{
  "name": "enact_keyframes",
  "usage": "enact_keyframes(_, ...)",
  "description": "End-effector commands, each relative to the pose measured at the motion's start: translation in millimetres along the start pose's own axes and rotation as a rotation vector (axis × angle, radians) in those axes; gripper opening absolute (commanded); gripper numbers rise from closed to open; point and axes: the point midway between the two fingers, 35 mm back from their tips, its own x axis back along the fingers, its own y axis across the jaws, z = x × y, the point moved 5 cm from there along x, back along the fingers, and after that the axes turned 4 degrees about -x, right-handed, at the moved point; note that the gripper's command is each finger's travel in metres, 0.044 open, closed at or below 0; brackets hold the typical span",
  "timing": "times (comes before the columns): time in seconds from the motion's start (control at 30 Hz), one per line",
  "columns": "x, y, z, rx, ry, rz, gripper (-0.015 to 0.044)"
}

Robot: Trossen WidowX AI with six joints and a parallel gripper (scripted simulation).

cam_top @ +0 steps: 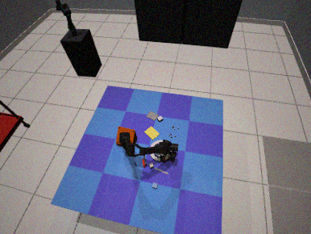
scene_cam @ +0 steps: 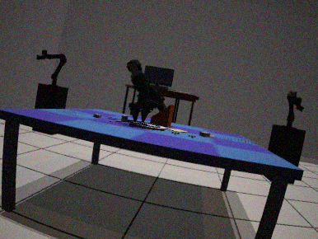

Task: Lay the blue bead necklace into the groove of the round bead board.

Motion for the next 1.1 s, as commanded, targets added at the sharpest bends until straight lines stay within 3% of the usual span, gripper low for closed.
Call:
enact_keyframes(0.0, 1.5, -0.2, 0.1, 0.004, 0.003, 0.001, 0.0414)
enact_keyframes(0.2, 31.1, 3.0, -9.8, 0.259, 0.001, 0.001, 0.0256)
enact_keyframes(0.37, 32.1, 3.2, -10.1, 0.268, 0.001, 0.001, 0.0125)
enact_keyframes(1.07, 9.4, 1.7, -9.9, 0.261, 0.002, 0.005, 0.012)
